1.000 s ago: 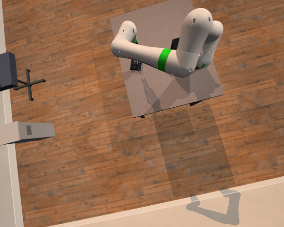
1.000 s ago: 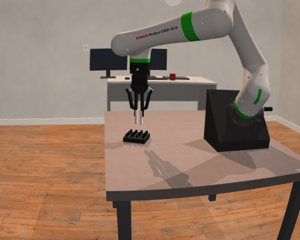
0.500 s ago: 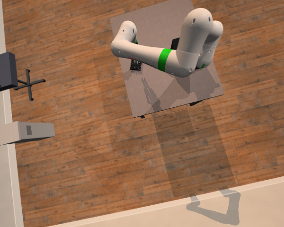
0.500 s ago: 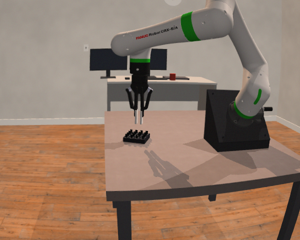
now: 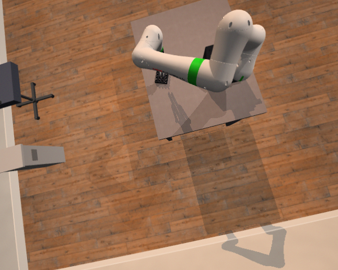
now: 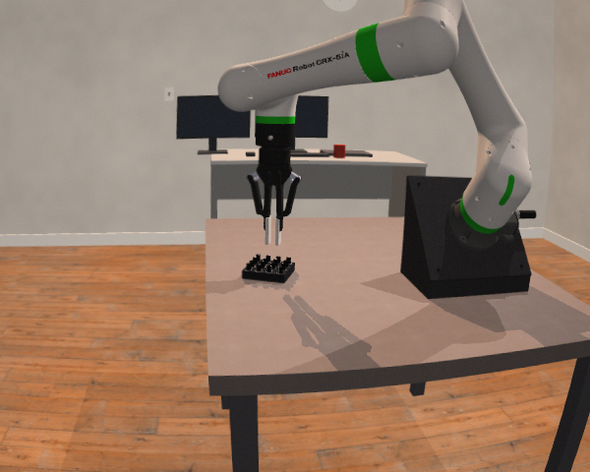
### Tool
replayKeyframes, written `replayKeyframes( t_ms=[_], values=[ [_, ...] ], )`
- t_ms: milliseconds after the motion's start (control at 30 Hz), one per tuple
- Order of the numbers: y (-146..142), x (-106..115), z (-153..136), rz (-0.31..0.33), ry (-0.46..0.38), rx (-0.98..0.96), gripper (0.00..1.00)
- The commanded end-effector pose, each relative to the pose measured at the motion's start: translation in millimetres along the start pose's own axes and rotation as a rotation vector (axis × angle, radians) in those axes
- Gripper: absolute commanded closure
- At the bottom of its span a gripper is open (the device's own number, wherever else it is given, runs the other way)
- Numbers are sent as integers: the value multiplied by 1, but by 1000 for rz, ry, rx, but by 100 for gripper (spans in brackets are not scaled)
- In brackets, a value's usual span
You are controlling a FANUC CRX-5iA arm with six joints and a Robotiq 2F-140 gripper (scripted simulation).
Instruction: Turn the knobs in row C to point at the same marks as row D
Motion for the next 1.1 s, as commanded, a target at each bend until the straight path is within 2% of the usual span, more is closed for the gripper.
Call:
replayKeyframes(
  t_ms=[0, 1067],
  values=[
    [0, 0, 0, 0, 0, 0, 88],
    [0, -34, 0, 0, 0, 0, 88]
  ],
)
Point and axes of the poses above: the point where the finger pads meet when closed, its own x axis back along the fingers, its own y axis across the jaws, z = x × y, the point moved 2 cm from there along x, back along the fingers, and after that the axes turned 11 degrees about x, right-handed, at the moved point
